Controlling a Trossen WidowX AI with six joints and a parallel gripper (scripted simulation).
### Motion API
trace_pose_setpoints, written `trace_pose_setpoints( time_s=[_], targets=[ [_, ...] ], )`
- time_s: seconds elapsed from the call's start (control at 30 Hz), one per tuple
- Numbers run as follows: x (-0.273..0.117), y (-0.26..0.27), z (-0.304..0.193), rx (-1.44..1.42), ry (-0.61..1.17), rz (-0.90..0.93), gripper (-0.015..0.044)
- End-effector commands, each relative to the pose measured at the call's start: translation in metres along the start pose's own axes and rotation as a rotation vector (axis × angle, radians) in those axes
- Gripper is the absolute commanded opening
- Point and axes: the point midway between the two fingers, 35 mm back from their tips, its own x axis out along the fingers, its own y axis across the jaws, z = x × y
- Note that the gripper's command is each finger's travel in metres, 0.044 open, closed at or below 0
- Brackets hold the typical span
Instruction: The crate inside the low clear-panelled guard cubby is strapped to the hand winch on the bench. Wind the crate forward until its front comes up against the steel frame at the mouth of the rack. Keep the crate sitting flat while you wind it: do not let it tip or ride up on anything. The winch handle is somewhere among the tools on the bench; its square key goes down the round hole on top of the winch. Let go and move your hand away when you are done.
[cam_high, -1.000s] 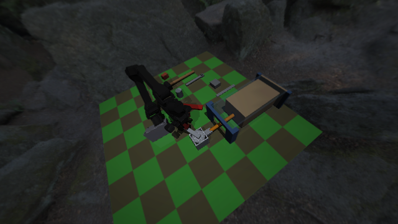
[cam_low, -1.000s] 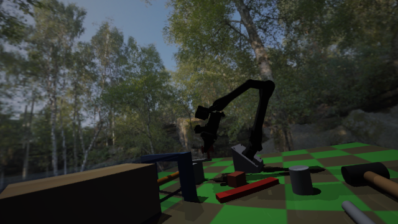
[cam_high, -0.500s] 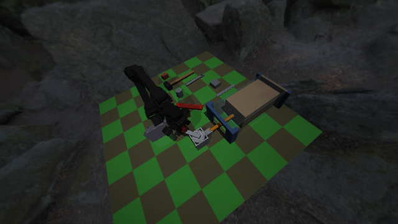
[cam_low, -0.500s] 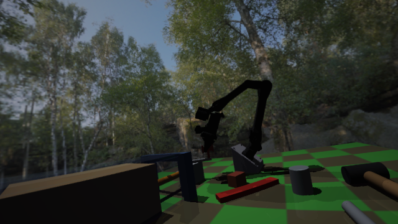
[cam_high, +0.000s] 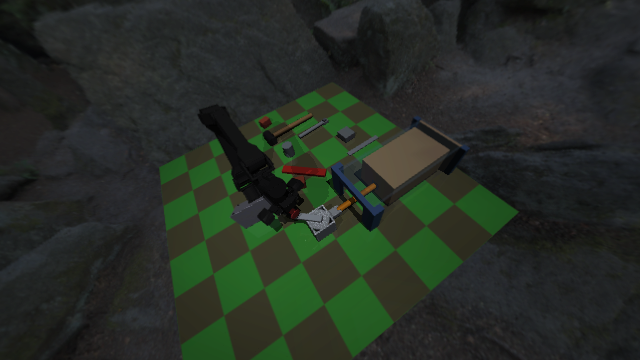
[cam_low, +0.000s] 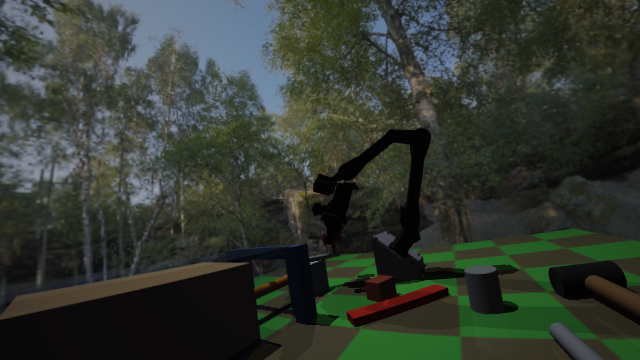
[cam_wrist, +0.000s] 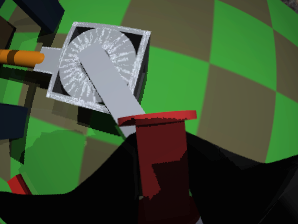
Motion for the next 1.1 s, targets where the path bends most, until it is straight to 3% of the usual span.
trace_pose_setpoints(
  time_s=[0.0,1.07],
  targets=[
    [0.005,-0.013,0.008,0.001,-0.007,-0.031,0.0000],
    [0.019,-0.042,0.042,0.001,-0.010,-0.033,0.0000]
  ],
)
